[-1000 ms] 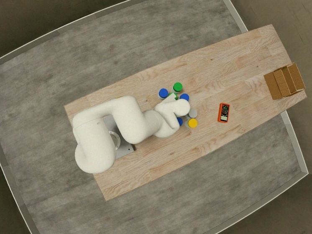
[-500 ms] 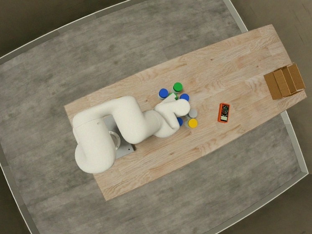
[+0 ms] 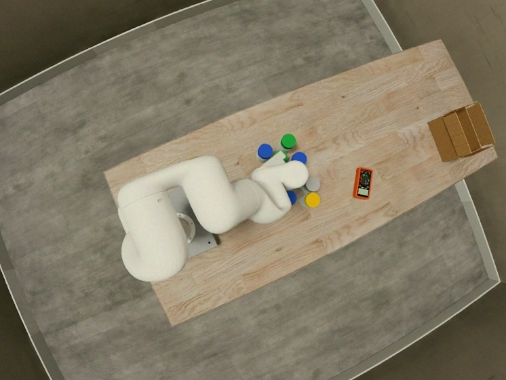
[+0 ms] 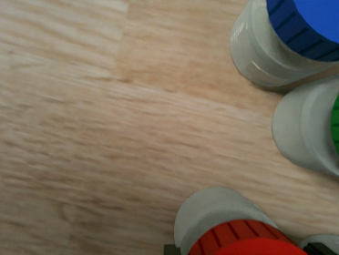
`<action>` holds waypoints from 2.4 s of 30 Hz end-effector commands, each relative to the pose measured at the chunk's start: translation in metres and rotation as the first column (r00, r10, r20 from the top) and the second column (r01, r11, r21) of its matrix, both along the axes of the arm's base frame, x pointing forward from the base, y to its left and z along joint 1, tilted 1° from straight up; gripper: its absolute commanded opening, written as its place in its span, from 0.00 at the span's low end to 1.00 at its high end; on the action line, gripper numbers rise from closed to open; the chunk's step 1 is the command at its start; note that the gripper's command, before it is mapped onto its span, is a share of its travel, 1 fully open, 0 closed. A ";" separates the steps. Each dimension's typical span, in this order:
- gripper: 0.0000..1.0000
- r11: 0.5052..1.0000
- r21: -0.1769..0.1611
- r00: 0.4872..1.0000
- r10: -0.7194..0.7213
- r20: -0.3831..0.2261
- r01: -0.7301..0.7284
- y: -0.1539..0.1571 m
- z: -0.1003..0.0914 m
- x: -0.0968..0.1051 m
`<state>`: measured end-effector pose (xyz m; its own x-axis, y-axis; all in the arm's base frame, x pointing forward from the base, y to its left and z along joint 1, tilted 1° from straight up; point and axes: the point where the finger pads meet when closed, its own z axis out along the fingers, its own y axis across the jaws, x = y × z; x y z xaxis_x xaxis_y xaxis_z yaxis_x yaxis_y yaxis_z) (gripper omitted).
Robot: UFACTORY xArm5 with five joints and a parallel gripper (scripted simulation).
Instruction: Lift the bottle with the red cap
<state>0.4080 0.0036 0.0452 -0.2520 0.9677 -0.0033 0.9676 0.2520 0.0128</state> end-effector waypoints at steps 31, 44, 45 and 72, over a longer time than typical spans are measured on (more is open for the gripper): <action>0.00 1.000 -0.005 1.000 0.000 0.004 0.000 0.000 0.020 0.001; 0.00 1.000 -0.009 1.000 0.000 0.004 0.000 0.000 0.035 0.001; 0.00 1.000 -0.009 1.000 0.000 0.004 0.000 0.000 0.036 0.001; 0.00 1.000 -0.015 1.000 0.000 0.005 0.000 0.001 0.061 0.001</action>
